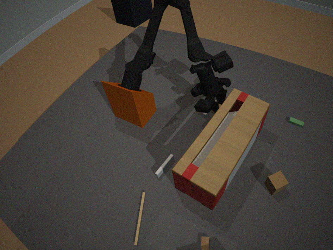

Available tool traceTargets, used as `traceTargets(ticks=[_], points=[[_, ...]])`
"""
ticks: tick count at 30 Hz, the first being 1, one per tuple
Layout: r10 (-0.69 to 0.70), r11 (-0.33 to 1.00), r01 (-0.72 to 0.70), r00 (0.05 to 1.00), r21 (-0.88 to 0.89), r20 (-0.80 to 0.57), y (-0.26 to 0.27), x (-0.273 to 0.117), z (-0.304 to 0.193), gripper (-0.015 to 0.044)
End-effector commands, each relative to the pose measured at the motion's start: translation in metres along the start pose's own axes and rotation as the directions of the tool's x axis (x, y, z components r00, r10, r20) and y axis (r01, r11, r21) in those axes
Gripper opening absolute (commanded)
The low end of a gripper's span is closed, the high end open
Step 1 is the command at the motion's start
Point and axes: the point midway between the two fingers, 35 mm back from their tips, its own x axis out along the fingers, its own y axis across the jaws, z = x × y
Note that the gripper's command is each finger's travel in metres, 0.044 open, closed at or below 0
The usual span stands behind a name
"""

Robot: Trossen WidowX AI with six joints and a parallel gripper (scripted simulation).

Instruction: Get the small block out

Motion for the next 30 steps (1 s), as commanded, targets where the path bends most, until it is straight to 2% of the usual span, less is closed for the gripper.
traceTargets(ticks=[1,10,16,23,30], points=[[-0.001,1.0,0.001,1.0,-0.003,-0.003,-0.001,-0.012,-0.008,0.0],[-0.002,1.0,0.002,1.0,-0.007,-0.005,-0.001,-0.052,-0.025,0.0],[-0.003,1.0,0.003,1.0,-0.001,-0.005,-0.001,-0.056,-0.026,0.0],[-0.005,0.97,0.003,1.0,0.244,0.006,0.003,-0.06,-0.026,0.0],[-0.009,0.867,-0.001,1.0,0.498,0.016,0.007,-0.065,-0.026,0.0]])
